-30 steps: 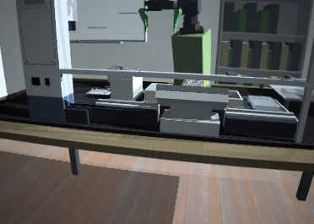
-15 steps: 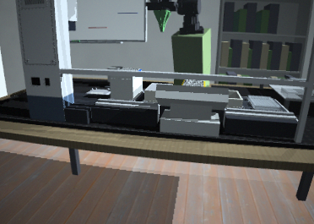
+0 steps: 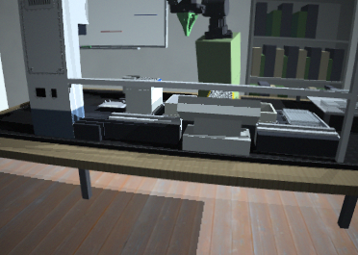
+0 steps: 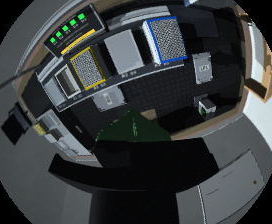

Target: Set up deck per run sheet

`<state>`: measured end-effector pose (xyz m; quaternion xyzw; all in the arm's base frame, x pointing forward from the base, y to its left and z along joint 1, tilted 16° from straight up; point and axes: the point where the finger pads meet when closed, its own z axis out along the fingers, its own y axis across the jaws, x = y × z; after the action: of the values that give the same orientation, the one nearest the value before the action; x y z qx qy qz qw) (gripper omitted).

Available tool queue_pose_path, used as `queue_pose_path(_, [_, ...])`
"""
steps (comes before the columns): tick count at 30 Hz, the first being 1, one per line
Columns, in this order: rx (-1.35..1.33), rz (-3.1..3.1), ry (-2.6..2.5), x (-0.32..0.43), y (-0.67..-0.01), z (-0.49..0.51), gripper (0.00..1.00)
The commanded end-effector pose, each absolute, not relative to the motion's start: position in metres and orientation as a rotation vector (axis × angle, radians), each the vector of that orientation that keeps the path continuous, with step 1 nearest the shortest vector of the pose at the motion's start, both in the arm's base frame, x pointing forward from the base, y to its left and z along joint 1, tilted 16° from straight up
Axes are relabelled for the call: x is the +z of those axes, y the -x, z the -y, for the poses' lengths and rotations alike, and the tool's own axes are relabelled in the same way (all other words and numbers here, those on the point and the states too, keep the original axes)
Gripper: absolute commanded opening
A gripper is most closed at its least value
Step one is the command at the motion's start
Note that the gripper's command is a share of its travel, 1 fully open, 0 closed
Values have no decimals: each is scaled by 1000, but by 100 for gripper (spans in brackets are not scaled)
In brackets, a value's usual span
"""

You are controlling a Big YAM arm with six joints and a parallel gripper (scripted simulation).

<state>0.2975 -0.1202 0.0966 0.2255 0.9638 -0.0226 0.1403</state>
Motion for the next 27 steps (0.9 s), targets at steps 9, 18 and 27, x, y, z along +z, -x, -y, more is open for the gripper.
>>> queue_pose_path(9, [-19, -2642, -940, 116, -314, 126, 0])
queue_pose_path(18, [19, -2559, -1149, 116, -313, 126, 0])
queue_pose_path(27, [42, -2503, -1324, 102, -290, 123, 0])
